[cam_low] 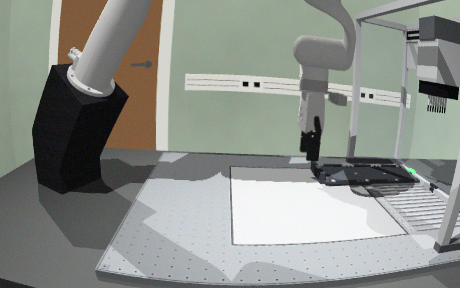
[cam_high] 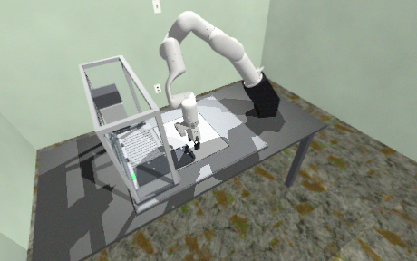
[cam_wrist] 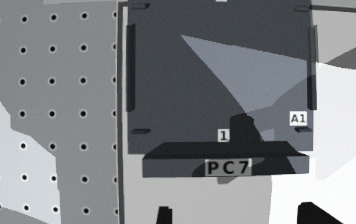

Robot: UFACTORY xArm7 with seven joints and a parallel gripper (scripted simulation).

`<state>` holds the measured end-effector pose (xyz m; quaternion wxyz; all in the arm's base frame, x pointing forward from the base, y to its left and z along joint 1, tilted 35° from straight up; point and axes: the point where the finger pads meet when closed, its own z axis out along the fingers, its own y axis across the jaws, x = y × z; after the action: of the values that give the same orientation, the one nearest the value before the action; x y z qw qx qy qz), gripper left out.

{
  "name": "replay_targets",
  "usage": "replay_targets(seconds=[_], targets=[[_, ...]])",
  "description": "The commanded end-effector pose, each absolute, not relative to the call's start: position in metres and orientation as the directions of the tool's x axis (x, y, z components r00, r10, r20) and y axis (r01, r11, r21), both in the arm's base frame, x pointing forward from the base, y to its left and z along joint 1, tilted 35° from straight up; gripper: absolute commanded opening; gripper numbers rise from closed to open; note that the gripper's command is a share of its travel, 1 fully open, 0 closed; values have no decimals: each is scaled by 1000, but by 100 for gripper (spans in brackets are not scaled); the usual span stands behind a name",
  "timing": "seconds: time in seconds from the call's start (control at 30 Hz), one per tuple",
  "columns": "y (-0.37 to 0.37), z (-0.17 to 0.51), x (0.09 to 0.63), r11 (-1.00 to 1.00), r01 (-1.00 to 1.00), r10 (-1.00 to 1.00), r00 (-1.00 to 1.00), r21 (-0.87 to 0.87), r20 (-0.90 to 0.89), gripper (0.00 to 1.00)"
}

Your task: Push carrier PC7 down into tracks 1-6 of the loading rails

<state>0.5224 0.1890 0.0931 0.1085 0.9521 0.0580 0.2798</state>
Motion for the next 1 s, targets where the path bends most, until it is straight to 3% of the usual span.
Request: replay_targets(seconds=[0.0, 0.97], targets=[[192, 102, 518, -970, 52, 173, 835, 238, 523, 82], [199, 136, 495, -970, 52, 173, 835, 238, 523, 82]])
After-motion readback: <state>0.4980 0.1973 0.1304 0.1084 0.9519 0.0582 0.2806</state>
